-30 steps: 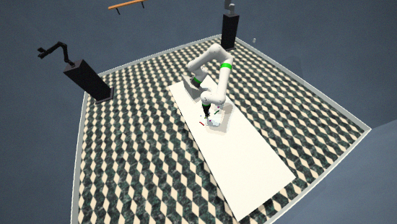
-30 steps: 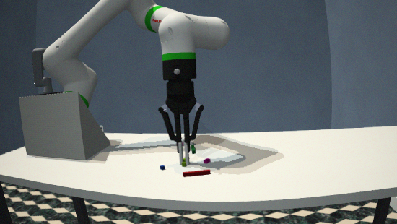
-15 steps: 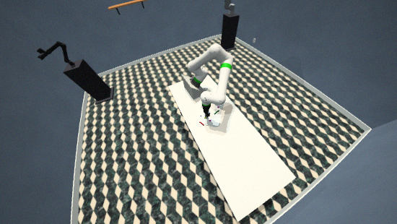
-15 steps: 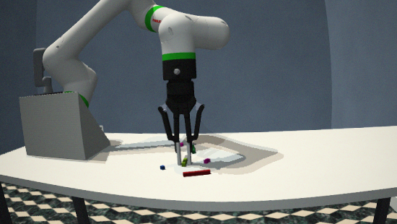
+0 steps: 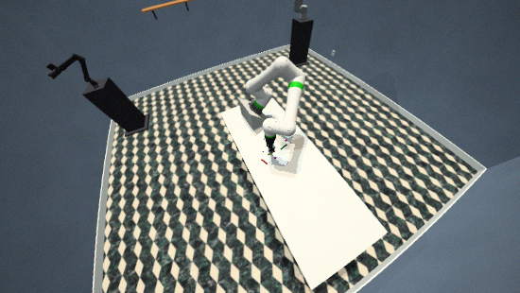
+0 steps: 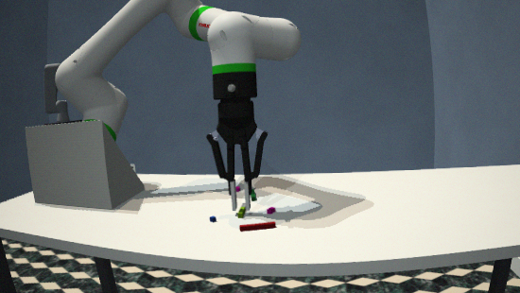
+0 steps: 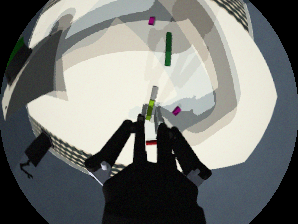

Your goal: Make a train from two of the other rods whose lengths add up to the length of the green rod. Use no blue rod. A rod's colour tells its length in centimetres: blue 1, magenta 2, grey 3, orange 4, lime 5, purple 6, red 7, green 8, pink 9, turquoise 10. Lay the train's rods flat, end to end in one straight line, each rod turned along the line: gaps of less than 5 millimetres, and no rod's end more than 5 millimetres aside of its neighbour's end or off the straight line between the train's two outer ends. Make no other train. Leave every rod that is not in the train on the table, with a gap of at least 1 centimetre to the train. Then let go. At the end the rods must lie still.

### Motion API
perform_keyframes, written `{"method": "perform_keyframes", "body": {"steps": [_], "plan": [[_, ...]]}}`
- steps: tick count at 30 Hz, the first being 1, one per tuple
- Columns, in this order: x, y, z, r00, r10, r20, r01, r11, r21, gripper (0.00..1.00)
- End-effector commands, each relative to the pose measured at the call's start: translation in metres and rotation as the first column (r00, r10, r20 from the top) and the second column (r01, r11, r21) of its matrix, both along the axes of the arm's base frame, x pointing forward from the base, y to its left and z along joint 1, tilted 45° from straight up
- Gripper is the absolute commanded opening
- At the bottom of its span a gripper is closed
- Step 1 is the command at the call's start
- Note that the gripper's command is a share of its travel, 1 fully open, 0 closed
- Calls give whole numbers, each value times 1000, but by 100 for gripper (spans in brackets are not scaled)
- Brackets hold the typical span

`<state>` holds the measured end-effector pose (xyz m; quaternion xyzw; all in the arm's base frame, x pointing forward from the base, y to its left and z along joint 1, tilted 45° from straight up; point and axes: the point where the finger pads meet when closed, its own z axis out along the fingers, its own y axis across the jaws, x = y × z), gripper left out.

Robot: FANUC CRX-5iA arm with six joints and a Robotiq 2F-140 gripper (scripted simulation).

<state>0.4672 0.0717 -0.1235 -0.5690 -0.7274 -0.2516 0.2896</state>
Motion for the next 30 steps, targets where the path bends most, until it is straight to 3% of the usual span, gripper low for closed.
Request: {"method": "perform_keyframes", "body": {"steps": [1, 14, 24, 25, 30], "plan": [[1, -6, 6, 1000, 0, 0, 0, 1000, 0, 15], [9, -48, 48, 1000, 0, 0, 0, 1000, 0, 15], [11, -55, 56, 1000, 0, 0, 0, 1000, 0, 15], [11, -55, 56, 1000, 0, 0, 0, 1000, 0, 100], [11, -55, 56, 1000, 0, 0, 0, 1000, 0, 100]]}}
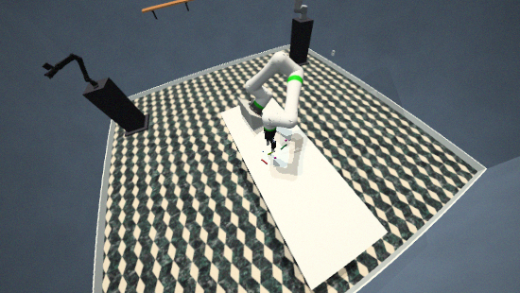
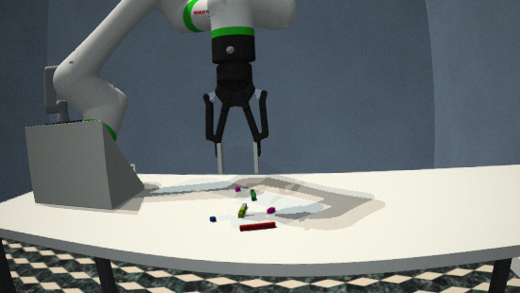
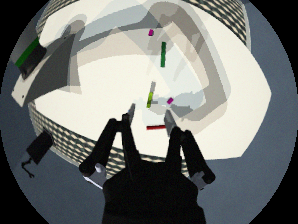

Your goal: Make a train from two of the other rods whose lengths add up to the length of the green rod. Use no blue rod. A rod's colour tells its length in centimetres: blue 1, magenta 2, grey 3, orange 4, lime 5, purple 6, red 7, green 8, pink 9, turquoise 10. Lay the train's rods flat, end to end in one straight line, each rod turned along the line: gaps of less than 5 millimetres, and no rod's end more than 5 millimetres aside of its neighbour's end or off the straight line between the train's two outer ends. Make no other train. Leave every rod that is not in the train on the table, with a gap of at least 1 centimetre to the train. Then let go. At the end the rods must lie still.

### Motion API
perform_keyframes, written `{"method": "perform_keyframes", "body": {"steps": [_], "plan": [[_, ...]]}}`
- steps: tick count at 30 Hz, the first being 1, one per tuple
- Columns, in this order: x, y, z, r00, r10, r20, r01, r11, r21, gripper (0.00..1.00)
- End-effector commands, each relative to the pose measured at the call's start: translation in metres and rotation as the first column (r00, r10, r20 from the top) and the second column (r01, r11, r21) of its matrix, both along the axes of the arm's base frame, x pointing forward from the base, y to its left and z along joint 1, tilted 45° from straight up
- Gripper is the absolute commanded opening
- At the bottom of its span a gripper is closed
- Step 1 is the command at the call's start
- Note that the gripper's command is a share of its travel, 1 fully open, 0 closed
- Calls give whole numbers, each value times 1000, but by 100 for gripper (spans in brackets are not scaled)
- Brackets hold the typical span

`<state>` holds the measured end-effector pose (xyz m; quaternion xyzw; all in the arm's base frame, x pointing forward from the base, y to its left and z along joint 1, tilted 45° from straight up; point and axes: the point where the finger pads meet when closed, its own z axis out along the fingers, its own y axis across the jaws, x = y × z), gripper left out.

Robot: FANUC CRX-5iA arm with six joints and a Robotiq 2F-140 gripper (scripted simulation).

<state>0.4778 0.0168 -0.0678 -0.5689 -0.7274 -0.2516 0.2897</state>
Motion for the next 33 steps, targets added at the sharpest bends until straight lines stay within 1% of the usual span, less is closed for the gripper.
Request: {"method": "perform_keyframes", "body": {"steps": [1, 16, 23, 33], "plan": [[0, 0, 0, 1000, 0, 0, 0, 1000, 0, 100], [0, 0, 0, 1000, 0, 0, 0, 1000, 0, 100], [1, -5, 5, 1000, 0, 0, 0, 1000, 0, 100], [7, -33, 34, 1000, 0, 0, 0, 1000, 0, 100]]}}
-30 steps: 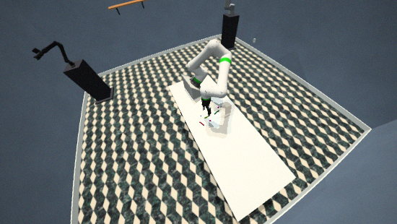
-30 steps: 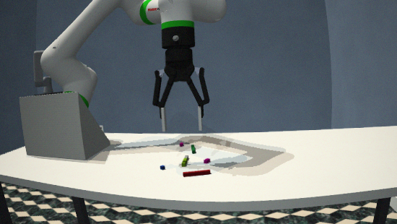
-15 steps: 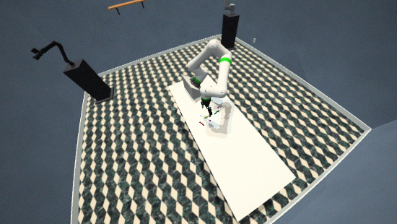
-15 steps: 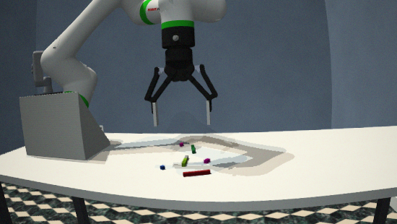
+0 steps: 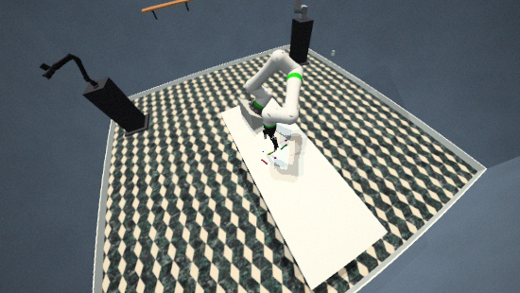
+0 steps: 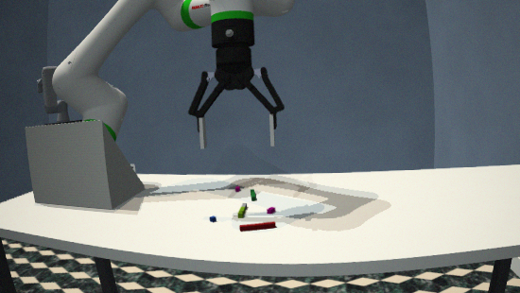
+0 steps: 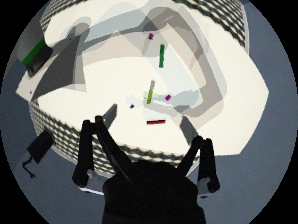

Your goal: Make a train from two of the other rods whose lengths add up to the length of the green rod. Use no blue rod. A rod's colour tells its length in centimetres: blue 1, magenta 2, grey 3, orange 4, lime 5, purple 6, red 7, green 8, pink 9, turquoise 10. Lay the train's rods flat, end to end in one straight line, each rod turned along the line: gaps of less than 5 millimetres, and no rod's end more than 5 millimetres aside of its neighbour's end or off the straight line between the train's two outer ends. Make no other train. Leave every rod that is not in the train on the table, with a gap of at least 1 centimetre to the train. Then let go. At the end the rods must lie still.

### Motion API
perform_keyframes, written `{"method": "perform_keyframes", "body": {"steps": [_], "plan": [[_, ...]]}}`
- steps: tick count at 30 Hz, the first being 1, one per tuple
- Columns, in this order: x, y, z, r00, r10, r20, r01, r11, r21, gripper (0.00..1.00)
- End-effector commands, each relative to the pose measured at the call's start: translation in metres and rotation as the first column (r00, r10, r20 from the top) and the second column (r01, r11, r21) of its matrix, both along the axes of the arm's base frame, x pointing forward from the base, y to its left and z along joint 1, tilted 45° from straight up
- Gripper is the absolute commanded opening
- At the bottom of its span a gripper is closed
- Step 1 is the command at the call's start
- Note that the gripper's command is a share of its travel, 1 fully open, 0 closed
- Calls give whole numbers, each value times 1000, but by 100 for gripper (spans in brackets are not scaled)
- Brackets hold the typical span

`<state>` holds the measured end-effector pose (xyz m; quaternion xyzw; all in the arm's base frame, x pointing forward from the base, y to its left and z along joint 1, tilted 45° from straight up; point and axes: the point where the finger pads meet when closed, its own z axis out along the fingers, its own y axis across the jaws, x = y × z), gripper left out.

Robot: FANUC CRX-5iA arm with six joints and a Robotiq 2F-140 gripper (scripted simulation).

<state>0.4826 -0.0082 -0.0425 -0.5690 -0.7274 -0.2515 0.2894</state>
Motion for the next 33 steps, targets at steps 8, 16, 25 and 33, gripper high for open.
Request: {"method": "perform_keyframes", "body": {"steps": [8, 16, 25, 33], "plan": [[5, -23, 24, 1000, 0, 0, 0, 1000, 0, 100], [6, -28, 28, 1000, 0, 0, 0, 1000, 0, 100], [6, -28, 28, 1000, 0, 0, 0, 1000, 0, 100], [6, -28, 28, 1000, 0, 0, 0, 1000, 0, 100]]}}
